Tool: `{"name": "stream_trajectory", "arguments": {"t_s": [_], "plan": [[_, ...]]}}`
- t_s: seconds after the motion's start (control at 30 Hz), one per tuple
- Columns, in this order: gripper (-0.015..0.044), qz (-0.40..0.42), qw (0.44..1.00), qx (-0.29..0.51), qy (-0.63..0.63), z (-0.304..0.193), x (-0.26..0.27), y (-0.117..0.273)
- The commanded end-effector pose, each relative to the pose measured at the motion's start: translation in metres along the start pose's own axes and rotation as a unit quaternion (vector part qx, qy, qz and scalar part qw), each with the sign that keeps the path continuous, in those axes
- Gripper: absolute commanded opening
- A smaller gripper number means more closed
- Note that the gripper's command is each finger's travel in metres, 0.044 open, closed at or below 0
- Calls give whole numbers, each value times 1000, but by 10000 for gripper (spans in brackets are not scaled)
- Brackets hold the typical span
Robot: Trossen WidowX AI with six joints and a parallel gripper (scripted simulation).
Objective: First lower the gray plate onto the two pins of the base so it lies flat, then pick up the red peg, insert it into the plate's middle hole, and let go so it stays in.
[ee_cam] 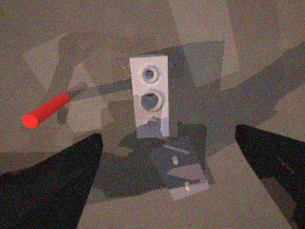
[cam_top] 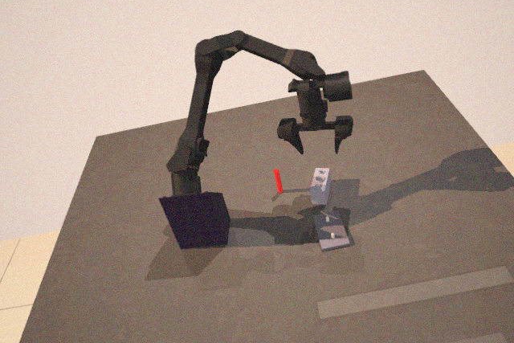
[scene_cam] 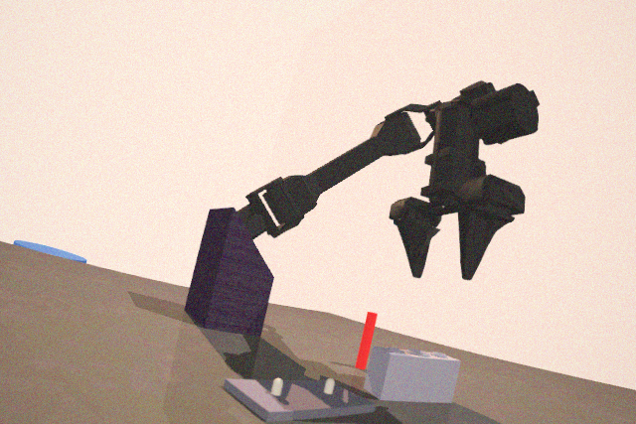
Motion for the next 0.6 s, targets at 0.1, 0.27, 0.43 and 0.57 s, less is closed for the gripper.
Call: {"name": "stream_trajectory", "arguments": {"t_s": [0.1, 0.27, 0.43, 0.57], "plan": [[440, 15, 1000, -4, -3, -2, 5, -56], [440, 15, 1000, -4, -3, -1, 6, -66], [440, 15, 1000, -4, -3, -1, 7, -71], [440, 15, 1000, -4, -3, -1, 7, -77]]}}
Point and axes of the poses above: the point midway between the two fingers, 35 mm back from their tips, its own y axis back along the fingers, its own x axis across the jaws, z = x × y, the point moved 5 cm from there along y, back along the fingers, and after that the axes turned 11 degrees about y, right-handed, at the moved point
